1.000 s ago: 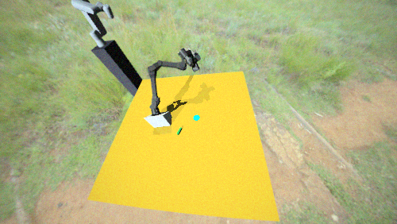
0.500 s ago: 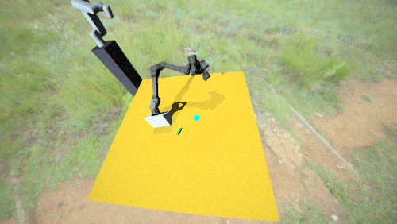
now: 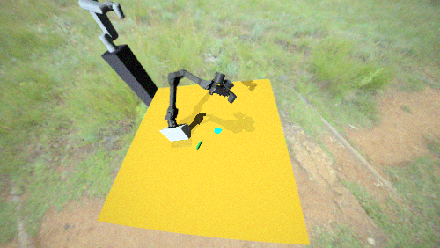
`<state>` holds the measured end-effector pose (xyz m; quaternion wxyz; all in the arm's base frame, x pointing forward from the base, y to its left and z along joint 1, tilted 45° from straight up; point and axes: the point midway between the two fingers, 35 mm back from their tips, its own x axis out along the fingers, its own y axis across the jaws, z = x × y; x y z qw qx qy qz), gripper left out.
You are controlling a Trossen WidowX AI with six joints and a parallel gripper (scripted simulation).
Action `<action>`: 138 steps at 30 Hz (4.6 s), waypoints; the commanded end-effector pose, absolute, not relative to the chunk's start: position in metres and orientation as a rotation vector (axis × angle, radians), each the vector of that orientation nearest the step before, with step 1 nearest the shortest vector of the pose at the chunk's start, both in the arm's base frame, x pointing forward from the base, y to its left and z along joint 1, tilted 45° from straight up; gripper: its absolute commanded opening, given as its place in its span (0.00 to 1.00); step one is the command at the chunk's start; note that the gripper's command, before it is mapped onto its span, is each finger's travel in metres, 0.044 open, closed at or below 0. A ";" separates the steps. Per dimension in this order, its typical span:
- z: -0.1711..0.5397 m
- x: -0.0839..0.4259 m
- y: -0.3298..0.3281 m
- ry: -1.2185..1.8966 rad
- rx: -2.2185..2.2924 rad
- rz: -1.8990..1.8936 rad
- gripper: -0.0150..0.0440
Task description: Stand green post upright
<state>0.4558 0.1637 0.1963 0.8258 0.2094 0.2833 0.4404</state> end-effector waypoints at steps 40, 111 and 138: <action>-0.048 0.218 -0.037 0.931 -0.417 1.506 0.65; -0.077 0.213 -0.013 0.925 -0.421 1.523 0.29; -0.039 0.233 -0.030 1.070 -0.274 1.407 0.29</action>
